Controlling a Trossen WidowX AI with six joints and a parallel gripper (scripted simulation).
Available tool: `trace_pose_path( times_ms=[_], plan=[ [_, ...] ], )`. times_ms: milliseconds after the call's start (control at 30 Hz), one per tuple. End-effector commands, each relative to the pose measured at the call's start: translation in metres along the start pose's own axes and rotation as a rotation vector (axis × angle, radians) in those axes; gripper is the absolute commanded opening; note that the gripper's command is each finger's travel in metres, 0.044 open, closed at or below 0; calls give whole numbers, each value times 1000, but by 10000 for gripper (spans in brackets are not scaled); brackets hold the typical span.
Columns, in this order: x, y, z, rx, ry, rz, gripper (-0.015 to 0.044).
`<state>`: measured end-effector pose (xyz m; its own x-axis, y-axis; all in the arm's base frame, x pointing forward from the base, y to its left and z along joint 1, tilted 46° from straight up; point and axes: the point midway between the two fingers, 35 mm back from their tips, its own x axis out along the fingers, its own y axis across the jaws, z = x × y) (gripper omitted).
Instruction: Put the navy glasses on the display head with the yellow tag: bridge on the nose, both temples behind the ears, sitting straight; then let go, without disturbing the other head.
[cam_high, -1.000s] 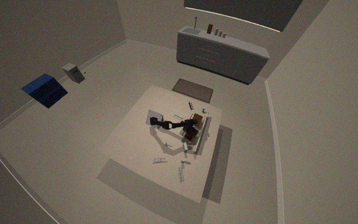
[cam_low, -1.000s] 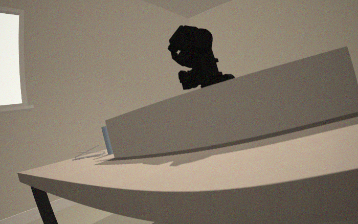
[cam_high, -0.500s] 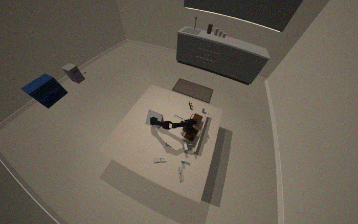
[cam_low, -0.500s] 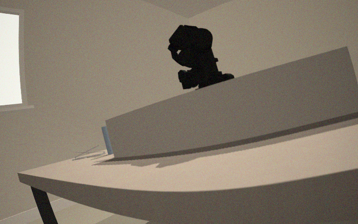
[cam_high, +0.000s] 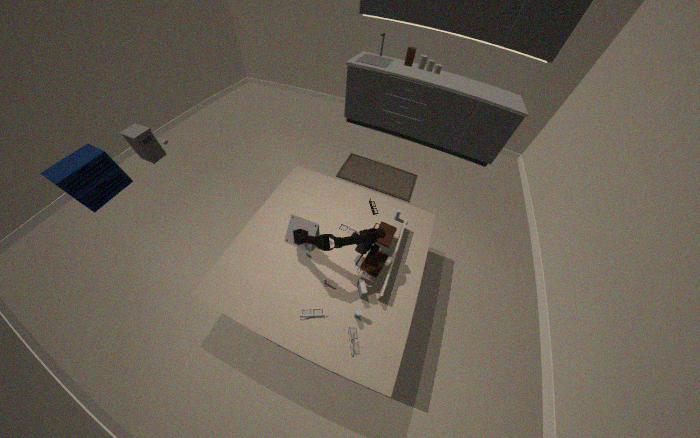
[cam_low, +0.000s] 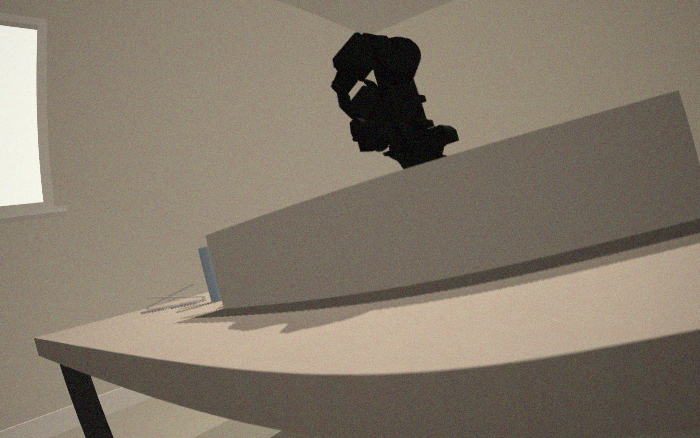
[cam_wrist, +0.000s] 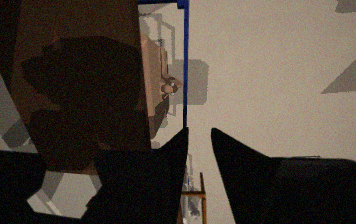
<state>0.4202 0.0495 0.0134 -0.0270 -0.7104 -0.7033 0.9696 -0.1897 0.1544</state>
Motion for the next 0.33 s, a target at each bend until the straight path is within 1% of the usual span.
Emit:
trace_pose_path(
  times_ms=[0, 167, 300],
  plan=[
    [-8, -19, -1, 3, 9, 5, 107],
    [-10, -25, -1, 2, 9, 5, 107],
    [-18, -42, -1, 2, 9, 4, 107]
  ],
)
